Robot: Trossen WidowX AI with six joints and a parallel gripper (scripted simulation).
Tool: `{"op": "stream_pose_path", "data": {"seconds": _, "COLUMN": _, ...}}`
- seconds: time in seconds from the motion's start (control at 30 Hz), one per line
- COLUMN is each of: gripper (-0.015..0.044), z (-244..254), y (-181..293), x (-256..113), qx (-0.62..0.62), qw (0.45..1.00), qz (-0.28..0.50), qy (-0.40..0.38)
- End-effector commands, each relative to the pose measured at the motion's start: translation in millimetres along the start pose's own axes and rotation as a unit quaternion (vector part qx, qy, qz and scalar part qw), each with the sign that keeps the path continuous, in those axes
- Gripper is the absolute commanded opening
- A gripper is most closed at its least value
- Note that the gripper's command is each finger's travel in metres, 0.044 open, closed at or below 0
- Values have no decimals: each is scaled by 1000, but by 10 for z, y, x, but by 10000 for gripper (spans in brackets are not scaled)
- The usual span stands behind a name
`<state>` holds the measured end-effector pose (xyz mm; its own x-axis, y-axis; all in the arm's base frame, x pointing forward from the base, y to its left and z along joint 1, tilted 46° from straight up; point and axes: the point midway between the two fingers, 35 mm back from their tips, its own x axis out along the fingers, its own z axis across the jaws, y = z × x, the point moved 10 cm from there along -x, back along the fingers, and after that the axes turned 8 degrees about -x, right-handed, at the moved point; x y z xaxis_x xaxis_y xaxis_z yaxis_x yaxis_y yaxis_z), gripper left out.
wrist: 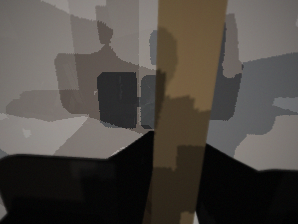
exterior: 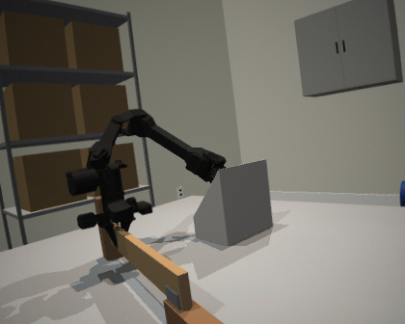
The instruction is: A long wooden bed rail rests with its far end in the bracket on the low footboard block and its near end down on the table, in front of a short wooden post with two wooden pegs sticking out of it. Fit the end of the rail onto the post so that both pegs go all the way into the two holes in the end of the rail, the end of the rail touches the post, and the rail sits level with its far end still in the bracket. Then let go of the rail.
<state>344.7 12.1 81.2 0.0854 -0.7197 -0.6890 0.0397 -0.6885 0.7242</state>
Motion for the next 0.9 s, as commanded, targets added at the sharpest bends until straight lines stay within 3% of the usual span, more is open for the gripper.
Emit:
{"op": "stream_pose_path", "data": {"seconds": 0.0, "gripper": 0, "z": -2, "y": -13, "x": -14, "qx": -1, "qw": 1000, "qz": -1, "qy": 2}}
{"op": "stream_pose_path", "data": {"seconds": 0.87, "gripper": 0, "z": -1, "y": 1, "x": -36, "qx": -1, "qw": 1000, "qz": -1, "qy": 2}}
